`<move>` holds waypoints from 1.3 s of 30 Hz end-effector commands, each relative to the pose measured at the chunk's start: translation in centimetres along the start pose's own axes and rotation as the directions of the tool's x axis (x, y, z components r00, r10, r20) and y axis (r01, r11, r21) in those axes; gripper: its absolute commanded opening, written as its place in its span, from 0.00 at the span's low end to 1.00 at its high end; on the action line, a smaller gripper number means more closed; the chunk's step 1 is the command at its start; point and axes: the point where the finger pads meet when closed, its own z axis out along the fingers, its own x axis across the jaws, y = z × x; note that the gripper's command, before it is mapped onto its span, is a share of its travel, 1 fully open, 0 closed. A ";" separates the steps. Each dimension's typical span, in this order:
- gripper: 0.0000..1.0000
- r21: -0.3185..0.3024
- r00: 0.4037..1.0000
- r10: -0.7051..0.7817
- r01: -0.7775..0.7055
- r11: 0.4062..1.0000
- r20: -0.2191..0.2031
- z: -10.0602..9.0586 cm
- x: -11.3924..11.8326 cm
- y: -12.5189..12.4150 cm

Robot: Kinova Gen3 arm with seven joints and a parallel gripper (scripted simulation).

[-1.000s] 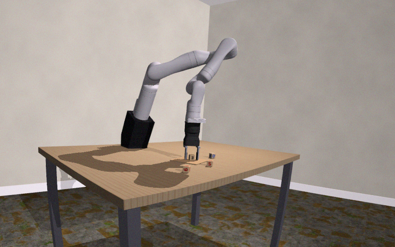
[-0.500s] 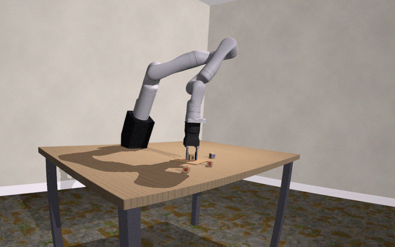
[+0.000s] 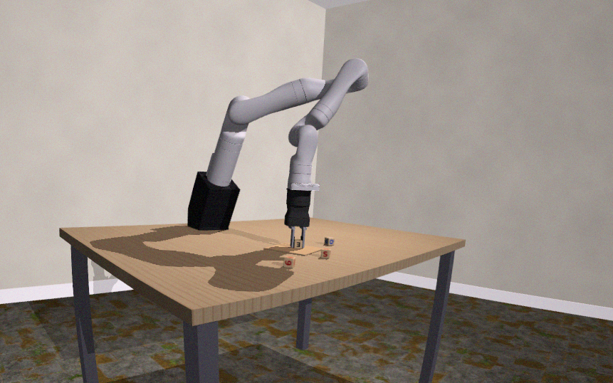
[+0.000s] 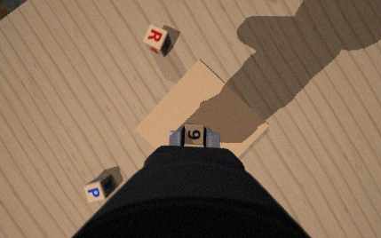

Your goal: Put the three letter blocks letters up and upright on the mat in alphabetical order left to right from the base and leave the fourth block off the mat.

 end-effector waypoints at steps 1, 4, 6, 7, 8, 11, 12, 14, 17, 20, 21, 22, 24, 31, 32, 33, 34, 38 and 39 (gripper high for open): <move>0.49 0.000 1.000 -0.002 0.002 1.000 0.006 0.1 -0.2 0.0; 0.49 0.000 1.000 -0.002 0.002 1.000 0.006 0.1 -0.2 0.0; 0.49 0.000 1.000 -0.002 0.002 1.000 0.006 0.1 -0.2 0.0; 0.49 0.000 1.000 -0.002 0.002 1.000 0.006 0.1 -0.2 0.0; 0.49 0.000 1.000 -0.002 0.002 1.000 0.006 0.1 -0.2 0.0; 0.49 0.000 1.000 -0.002 0.002 1.000 0.006 0.1 -0.2 0.0; 0.49 0.000 1.000 -0.002 0.002 1.000 0.006 0.1 -0.2 0.0; 0.49 0.000 1.000 -0.002 0.002 1.000 0.006 0.1 -0.2 0.0; 0.49 0.000 1.000 -0.002 0.002 1.000 0.006 0.1 -0.2 0.0; 0.49 0.000 1.000 -0.002 0.002 1.000 0.006 0.1 -0.2 0.0; 0.49 0.000 1.000 -0.002 0.002 1.000 0.006 0.1 -0.2 0.0; 0.49 0.000 1.000 -0.002 0.002 1.000 0.006 0.1 -0.2 0.0; 0.49 0.000 1.000 -0.002 0.002 1.000 0.006 0.1 -0.2 0.0; 0.49 -0.001 1.000 -0.001 0.001 1.000 0.003 -0.2 -0.1 0.0; 0.49 -0.001 1.000 -0.001 0.001 1.000 0.002 -0.3 0.0 0.1; 0.49 -0.002 1.000 0.000 0.000 1.000 0.001 -0.4 0.1 0.1; 0.49 -0.002 1.000 0.000 0.000 1.000 0.001 -0.6 0.1 0.1; 0.49 -0.002 1.000 0.000 0.000 1.000 0.001 -1.6 0.1 0.1; 0.49 -0.002 1.000 0.000 0.000 1.000 0.001 -1.9 0.1 0.1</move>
